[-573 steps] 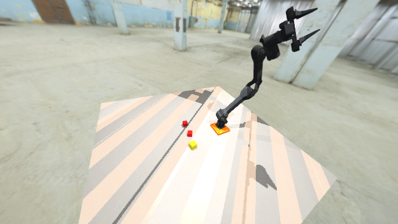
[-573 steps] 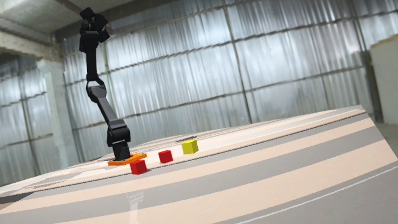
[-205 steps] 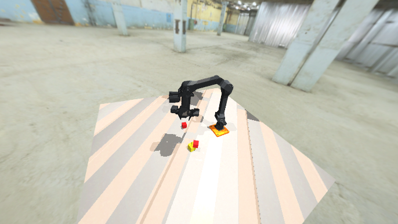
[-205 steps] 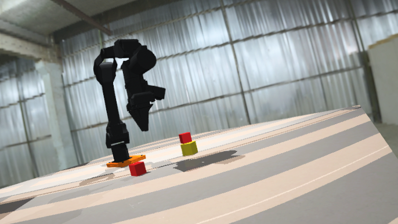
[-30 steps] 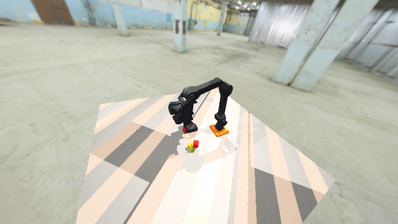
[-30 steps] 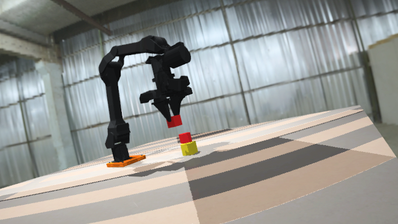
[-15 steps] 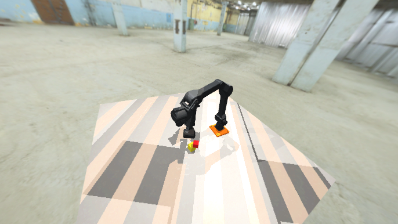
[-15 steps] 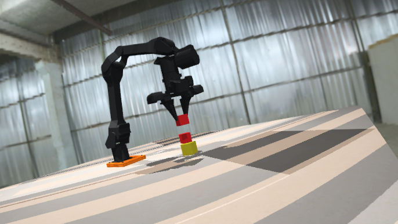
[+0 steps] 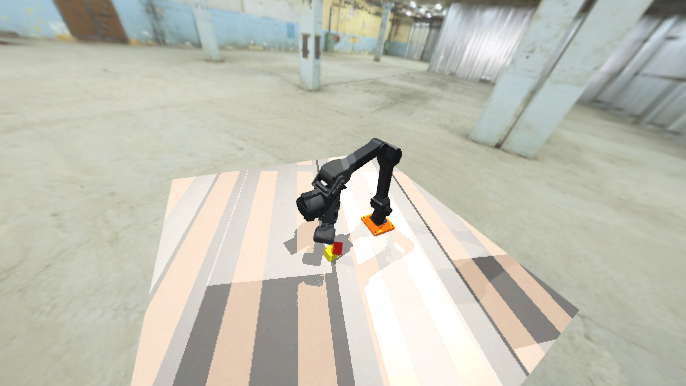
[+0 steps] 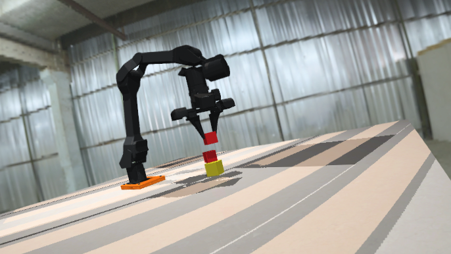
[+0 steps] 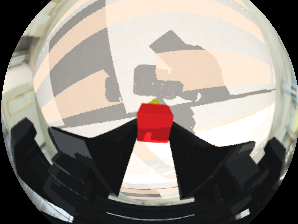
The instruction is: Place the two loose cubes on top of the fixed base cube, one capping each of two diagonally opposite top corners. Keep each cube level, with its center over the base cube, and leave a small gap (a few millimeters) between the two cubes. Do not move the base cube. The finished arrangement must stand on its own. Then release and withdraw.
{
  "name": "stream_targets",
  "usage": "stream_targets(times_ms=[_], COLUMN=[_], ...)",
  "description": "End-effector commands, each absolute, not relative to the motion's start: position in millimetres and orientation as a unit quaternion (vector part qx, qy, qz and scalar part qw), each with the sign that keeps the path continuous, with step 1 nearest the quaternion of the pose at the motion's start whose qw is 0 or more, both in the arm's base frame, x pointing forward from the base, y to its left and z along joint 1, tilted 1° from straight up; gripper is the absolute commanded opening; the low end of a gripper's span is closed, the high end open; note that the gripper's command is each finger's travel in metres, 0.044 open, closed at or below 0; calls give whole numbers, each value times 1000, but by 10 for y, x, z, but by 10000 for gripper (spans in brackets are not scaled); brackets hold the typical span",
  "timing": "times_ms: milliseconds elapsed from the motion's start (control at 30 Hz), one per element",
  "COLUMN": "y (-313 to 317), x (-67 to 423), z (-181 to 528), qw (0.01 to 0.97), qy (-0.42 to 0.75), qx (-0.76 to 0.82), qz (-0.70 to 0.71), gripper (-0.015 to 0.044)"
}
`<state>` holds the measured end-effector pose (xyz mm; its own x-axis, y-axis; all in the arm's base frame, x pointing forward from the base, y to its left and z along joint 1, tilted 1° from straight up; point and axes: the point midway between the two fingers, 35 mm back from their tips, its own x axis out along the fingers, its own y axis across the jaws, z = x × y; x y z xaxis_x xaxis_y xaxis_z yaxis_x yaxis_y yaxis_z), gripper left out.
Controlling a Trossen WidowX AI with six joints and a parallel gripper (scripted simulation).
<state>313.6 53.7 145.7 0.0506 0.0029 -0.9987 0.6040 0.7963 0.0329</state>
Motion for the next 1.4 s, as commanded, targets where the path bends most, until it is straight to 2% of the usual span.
stream_targets(times_ms=[0,1367], y=[533,535], x=[3123,3145], z=[1319,932], qw=[683,683], qy=[655,655], qx=[233,231], qz=[-226,-224], gripper=[105,105])
